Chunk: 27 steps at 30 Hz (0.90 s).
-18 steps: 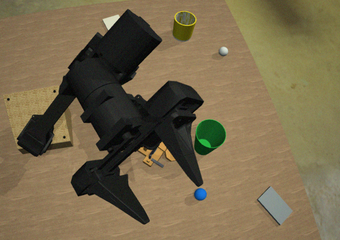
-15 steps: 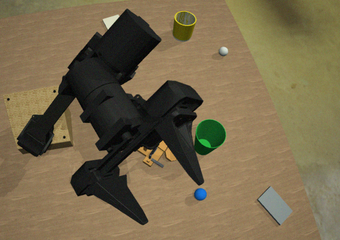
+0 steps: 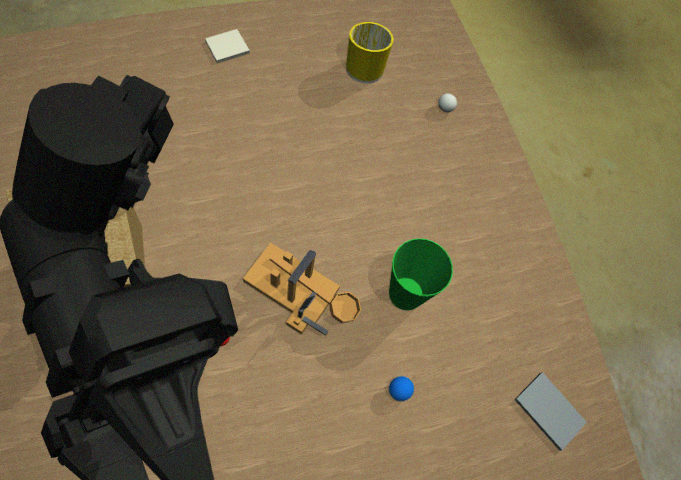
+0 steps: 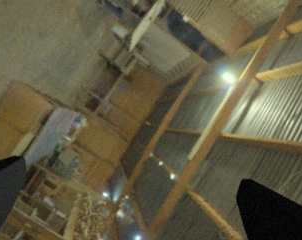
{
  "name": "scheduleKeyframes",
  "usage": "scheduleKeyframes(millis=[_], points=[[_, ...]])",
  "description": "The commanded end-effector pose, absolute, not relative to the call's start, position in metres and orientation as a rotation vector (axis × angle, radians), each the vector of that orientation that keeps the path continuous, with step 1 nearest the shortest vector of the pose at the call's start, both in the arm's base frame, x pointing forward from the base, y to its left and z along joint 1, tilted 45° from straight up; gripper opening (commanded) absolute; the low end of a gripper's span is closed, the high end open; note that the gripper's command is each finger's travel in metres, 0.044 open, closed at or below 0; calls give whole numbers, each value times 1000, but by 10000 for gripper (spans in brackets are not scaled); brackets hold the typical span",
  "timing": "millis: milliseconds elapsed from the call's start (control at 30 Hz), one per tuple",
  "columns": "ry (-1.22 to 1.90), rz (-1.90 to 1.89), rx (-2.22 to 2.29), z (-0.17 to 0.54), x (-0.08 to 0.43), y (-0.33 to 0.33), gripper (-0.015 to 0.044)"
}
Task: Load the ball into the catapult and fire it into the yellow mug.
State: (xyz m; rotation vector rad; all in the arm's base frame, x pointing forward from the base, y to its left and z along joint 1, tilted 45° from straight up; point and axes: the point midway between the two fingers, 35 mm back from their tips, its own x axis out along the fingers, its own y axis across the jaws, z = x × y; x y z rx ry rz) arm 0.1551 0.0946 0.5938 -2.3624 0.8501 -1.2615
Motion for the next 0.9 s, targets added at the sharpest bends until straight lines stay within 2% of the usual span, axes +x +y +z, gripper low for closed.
scheduleKeyframes(millis=[0, 433, 867], points=[[797, -1265, -2254, 600, 127, 72, 440], [684, -1192, -1977, 600, 78, -1, 440], [644, -1018, -1743, 575, 72, -81, 440]])
